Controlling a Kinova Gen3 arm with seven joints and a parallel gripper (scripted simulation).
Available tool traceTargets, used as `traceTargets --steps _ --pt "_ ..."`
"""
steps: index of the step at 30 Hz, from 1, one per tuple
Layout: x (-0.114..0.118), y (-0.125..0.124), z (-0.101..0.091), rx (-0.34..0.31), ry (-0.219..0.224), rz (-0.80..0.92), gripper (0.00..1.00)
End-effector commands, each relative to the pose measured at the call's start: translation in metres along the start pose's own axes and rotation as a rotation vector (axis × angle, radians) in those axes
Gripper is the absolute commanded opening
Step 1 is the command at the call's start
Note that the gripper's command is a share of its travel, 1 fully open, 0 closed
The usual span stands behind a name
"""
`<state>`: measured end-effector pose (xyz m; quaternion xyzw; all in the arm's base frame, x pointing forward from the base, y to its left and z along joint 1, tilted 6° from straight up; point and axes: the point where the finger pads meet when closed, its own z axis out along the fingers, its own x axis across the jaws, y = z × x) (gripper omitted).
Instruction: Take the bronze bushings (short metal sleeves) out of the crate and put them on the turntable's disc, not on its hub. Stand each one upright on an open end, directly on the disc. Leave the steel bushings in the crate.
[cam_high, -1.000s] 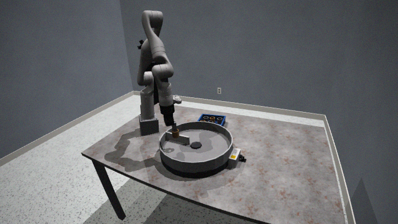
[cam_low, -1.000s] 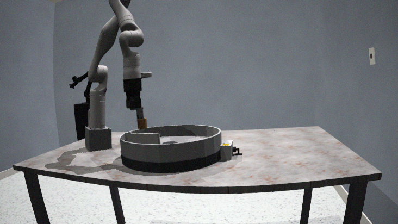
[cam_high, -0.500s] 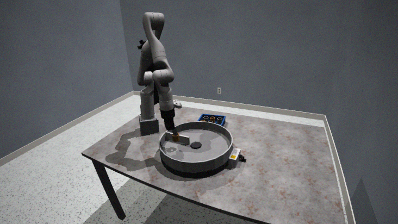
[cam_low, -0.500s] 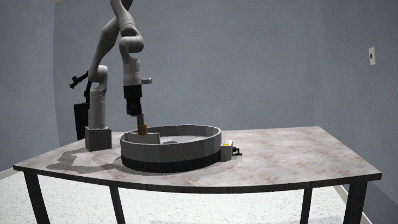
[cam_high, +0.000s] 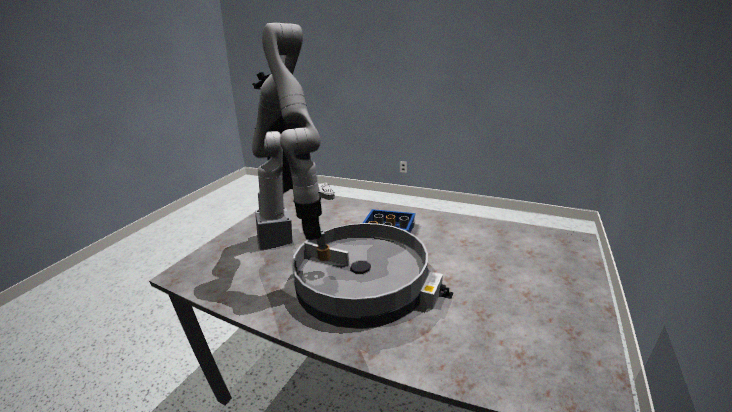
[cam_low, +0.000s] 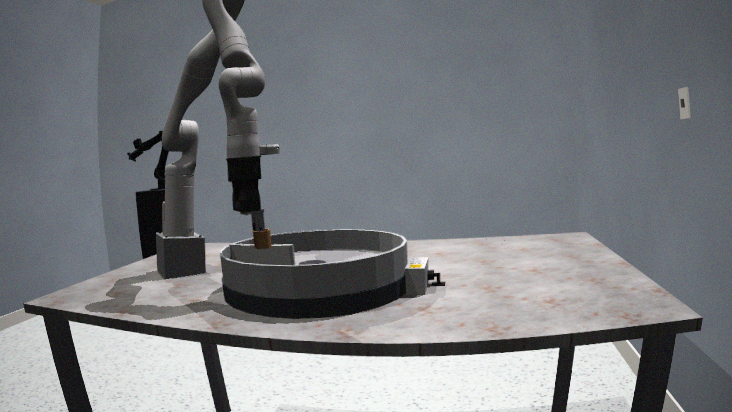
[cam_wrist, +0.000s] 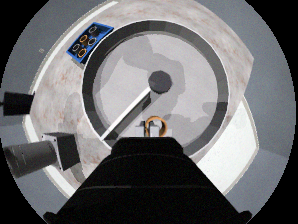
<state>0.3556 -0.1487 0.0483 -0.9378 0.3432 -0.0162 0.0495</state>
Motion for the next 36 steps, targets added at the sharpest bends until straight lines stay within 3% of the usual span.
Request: traceTargets --steps 1,21,36 --pt "0.001 0.0 -0.001 0.0 0.002 0.0 0.0" --pt "0.001 0.0 0.001 0.0 0.002 0.0 0.0" --pt "0.001 0.0 0.019 0.0 0.002 0.0 0.0"
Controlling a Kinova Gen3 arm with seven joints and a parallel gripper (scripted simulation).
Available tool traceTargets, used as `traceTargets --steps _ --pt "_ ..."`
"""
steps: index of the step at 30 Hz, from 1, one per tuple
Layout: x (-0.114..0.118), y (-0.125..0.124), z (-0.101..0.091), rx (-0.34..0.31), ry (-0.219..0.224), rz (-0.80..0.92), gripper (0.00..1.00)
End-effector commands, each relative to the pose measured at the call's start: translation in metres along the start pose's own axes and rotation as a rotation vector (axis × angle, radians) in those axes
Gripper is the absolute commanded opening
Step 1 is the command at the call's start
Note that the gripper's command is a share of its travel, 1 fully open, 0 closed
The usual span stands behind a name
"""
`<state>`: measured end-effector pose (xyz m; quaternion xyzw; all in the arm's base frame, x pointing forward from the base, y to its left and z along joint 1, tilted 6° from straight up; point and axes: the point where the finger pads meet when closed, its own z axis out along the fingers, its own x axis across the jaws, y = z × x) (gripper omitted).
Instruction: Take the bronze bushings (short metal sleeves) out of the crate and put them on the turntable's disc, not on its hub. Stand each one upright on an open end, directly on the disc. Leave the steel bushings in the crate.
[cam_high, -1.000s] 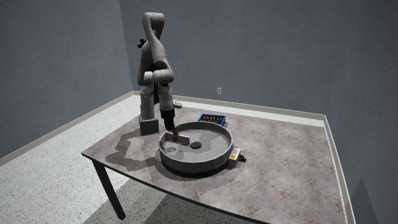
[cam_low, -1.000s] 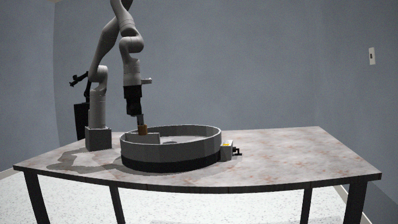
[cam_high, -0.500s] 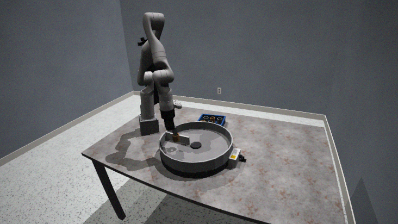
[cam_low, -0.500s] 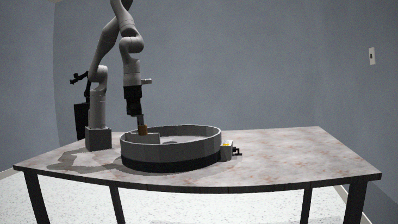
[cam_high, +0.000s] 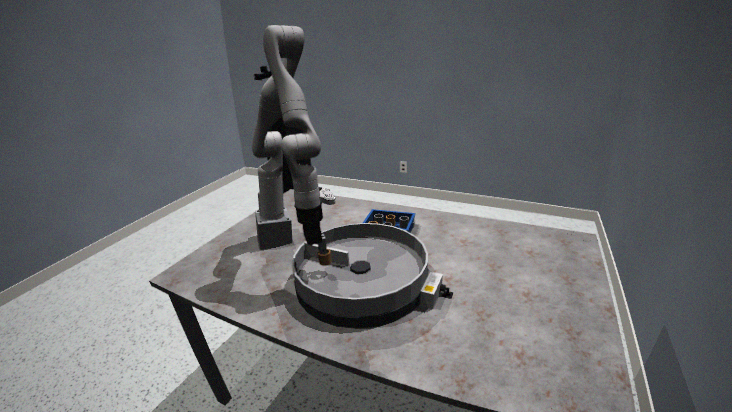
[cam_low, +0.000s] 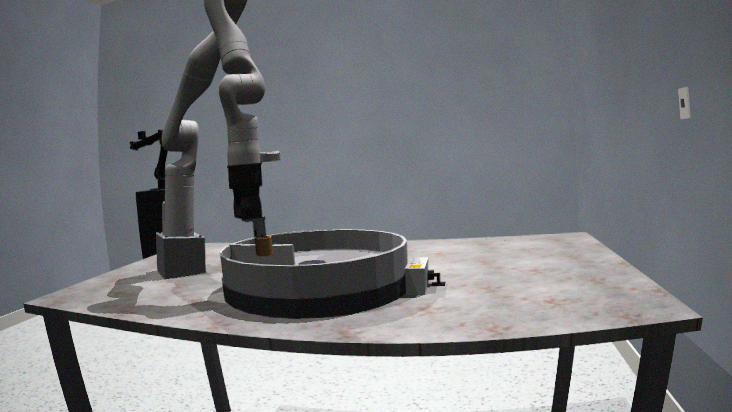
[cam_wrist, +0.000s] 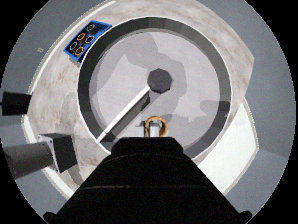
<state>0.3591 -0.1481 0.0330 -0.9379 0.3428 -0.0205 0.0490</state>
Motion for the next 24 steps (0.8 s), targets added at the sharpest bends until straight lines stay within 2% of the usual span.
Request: traceTargets --steps 1,14,24 --pt "-0.002 0.001 0.003 -0.001 -0.007 0.001 0.0" --pt "-0.002 0.001 0.025 -0.001 -0.007 0.001 0.0" --pt "-0.002 0.001 0.032 -0.001 -0.007 0.001 0.0"
